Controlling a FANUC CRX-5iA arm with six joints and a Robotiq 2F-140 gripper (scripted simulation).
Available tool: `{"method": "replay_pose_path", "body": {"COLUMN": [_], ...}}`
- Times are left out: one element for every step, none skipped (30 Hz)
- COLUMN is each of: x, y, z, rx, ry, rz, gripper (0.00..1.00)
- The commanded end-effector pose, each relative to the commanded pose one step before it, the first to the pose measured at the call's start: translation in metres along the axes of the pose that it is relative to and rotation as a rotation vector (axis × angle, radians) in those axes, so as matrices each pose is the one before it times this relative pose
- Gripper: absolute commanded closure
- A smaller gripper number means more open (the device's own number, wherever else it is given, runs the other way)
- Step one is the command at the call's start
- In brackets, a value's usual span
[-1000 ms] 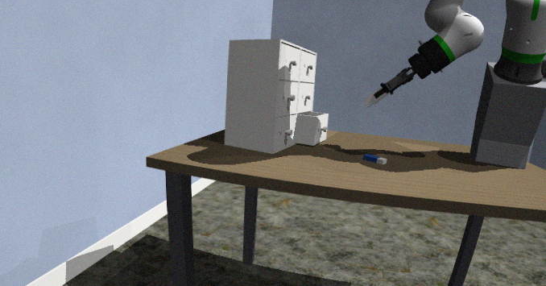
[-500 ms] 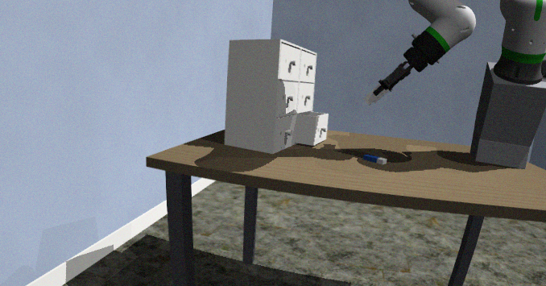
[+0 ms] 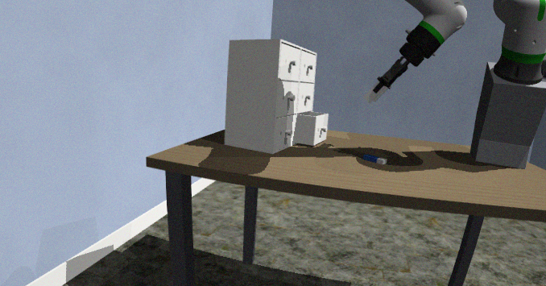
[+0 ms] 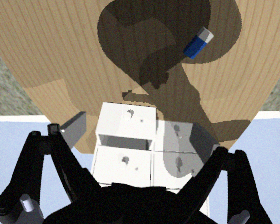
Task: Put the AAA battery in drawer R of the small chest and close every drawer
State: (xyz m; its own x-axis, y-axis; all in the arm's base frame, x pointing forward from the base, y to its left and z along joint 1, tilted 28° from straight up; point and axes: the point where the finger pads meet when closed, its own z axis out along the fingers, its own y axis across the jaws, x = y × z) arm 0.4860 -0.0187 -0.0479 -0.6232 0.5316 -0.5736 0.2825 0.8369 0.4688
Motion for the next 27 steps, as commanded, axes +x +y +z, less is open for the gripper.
{"method": "replay_pose_path", "body": {"x": [-0.00024,0.00000,0.00000,-0.00029,-0.00045,-0.00034,-0.00030,-0.00034,-0.00043,-0.00036,-0.00045,-0.00037,-0.00035,-0.00028,-0.00027,-0.00020,-0.00022,-0.00016,0.00000,0.00000,-0.00016,-0.00013,-0.00009,-0.00011,-0.00008,-0.00005,-0.00006], "y": [0.00114,0.00000,0.00000,-0.00002,-0.00004,0.00021,0.00003,-0.00023,0.00028,-0.00027,0.00024,-0.00017,0.00012,-0.00012,0.00010,-0.00015,0.00013,-0.00010,0.00000,0.00000,0.00005,0.00001,-0.00013,0.00011,0.00001,-0.00008,0.00003], "z": [-0.00204,0.00000,0.00000,-0.00042,-0.00044,-0.00048,-0.00059,-0.00069,-0.00072,-0.00098,-0.00088,-0.00108,-0.00085,-0.00098,-0.00079,-0.00094,-0.00069,-0.00084,0.00000,0.00000,-0.00068,-0.00068,-0.00076,-0.00052,-0.00057,-0.00061,-0.00047], "rx": [0.01340,0.00000,0.00000,0.00024,0.00096,-0.00085,-0.00016,0.00124,-0.00105,0.00102,-0.00073,0.00058,-0.00033,0.00036,-0.00024,0.00038,-0.00029,0.00022,0.00000,0.00000,-0.00010,-0.00003,0.00026,-0.00021,-0.00001,0.00015,-0.00005], "ry": [0.13539,0.00000,0.00000,0.01243,0.01201,0.01664,0.01777,0.01737,0.02476,0.02458,0.02875,0.02792,0.02588,0.02485,0.02351,0.02253,0.02143,0.02042,0.00000,0.00000,0.01943,0.01840,0.01734,0.01640,0.01533,0.01426,0.01329], "rz": [0.01012,0.00000,0.00000,0.00001,0.00003,-0.00009,0.00000,0.00014,-0.00014,0.00016,-0.00013,0.00012,-0.00007,0.00009,-0.00006,0.00011,-0.00009,0.00008,0.00000,0.00000,-0.00003,-0.00001,0.00010,-0.00008,0.00000,0.00006,-0.00002], "gripper": [0.00,0.00,0.00,0.00,0.00,0.00,0.00,0.00,0.00,0.00,0.00,0.00,0.00,0.00,0.00,0.00,0.00,0.00,0.00,0.00,0.00,0.00,0.00,0.00,0.00,0.00,0.00]}}
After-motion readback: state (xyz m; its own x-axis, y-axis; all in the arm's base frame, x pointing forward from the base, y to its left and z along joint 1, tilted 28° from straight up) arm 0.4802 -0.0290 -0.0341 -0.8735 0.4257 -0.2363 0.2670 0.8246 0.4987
